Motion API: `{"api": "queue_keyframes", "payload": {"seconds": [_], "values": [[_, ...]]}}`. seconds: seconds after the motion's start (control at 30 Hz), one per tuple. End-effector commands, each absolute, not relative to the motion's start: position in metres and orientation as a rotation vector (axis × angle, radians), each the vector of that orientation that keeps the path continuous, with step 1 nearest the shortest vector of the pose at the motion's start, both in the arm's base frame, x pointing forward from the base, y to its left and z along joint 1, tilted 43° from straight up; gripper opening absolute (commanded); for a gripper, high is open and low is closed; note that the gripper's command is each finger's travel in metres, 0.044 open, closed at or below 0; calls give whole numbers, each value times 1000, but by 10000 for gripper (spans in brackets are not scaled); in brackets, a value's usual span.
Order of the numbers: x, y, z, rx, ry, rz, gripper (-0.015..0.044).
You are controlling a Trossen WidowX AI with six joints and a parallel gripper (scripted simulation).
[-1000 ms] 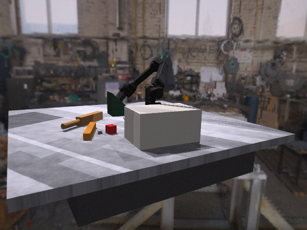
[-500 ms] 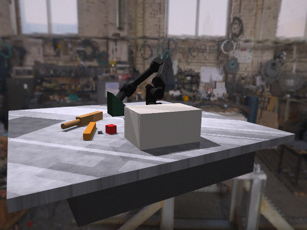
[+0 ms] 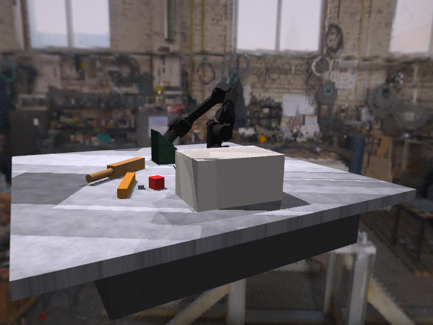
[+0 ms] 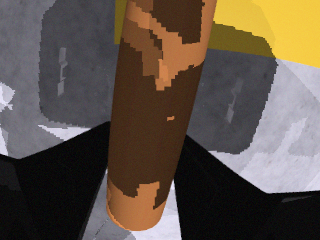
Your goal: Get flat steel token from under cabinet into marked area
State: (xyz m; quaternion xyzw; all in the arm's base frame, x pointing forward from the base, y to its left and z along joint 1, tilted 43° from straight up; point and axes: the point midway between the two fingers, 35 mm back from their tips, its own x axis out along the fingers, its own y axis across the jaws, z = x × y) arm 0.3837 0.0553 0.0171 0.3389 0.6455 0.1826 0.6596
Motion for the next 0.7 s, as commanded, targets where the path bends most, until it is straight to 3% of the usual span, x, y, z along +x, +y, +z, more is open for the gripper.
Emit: {"api": "queue_keyframes", "payload": {"seconds": [0.0,0.67], "values": [[389,54,17,765,1458,419,0],[407,50,17,764,1457,419,0]]}}
